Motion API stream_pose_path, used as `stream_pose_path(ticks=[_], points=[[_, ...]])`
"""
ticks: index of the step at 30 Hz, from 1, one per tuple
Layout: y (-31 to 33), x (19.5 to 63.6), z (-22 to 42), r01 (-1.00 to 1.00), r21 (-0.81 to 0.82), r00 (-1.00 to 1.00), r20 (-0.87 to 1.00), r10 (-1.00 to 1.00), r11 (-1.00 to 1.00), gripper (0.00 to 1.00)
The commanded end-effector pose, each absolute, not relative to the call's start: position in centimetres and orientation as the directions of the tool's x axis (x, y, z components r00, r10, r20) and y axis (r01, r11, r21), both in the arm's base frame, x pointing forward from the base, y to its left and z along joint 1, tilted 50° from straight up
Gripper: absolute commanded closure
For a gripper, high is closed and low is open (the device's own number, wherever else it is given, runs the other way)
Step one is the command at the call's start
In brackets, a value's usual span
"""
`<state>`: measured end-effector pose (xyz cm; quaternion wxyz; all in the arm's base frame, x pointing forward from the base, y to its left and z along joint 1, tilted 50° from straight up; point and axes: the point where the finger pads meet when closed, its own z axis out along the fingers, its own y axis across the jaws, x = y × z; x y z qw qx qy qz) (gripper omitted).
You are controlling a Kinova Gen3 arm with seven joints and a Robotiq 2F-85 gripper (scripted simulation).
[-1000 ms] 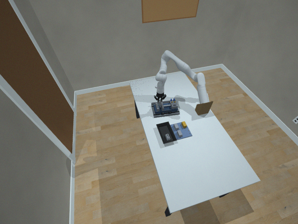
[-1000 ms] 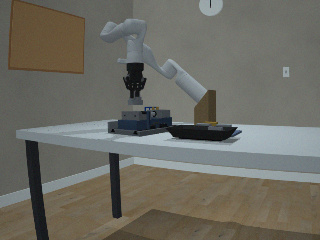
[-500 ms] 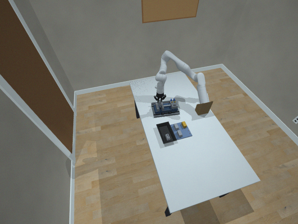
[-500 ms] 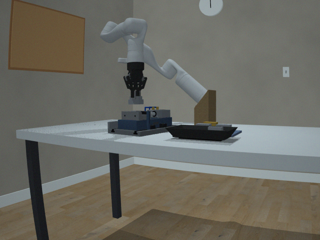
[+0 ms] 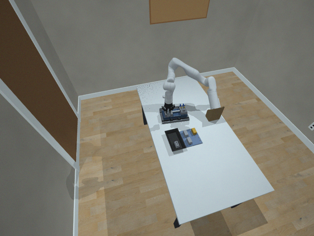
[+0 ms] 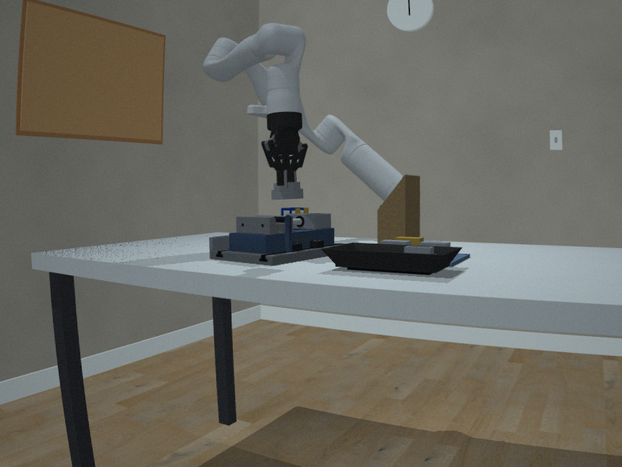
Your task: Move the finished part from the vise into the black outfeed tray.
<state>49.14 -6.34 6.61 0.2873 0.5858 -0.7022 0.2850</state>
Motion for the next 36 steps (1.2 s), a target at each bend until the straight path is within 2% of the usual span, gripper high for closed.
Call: stream_pose_path(ticks=[1, 15, 26, 36], points=[[-4.8, 49.4, 4.5, -0.990, -0.040, -0.121, 0.740, -0.661, 0.137, 1.00], [2.8, 50.7, -5.1, -0.995, -0.001, -0.068, 0.752, -0.655, 0.102, 1.00], [4.9, 50.4, -8.2, -0.996, 0.007, -0.051, 0.763, -0.644, 0.087, 1.00], [5.2, 50.4, -8.5, -0.996, 0.008, -0.049, 0.765, -0.642, 0.085, 1.00]])
